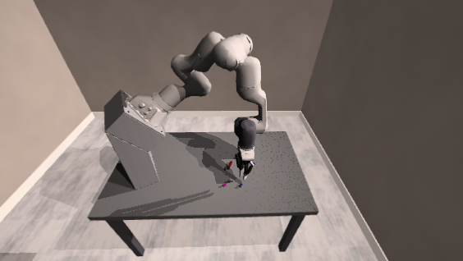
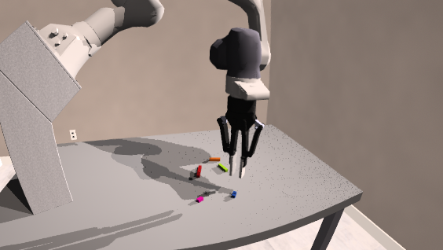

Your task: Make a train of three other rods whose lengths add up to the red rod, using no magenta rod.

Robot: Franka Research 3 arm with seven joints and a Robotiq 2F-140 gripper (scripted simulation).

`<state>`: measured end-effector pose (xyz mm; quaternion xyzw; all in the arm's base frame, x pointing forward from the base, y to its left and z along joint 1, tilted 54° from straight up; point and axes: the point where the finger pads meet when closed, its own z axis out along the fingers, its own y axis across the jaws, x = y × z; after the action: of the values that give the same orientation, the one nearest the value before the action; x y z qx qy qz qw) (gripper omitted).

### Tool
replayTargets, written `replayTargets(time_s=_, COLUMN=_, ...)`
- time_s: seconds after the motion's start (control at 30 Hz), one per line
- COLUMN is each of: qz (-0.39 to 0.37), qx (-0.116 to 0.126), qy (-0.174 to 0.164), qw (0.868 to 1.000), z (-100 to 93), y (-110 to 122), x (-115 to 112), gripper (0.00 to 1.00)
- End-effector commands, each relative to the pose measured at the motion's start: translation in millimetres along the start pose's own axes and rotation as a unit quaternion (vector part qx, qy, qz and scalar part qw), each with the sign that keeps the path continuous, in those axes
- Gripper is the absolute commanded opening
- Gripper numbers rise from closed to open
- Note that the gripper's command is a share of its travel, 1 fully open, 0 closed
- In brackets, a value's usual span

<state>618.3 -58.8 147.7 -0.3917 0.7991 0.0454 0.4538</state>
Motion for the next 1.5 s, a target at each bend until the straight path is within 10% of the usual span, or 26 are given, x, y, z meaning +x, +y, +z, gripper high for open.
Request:
replayTargets(time_s=0.0, qz=-0.005, qx=0.001, qy=0.000, qw=1.000, z=2.3, y=-0.8, x=0.0, gripper=0.15)
replayTargets(time_s=1.47, qz=-0.005, qx=0.001, qy=0.000, qw=1.000, z=49.6, y=-0.6, x=0.3, gripper=0.15)
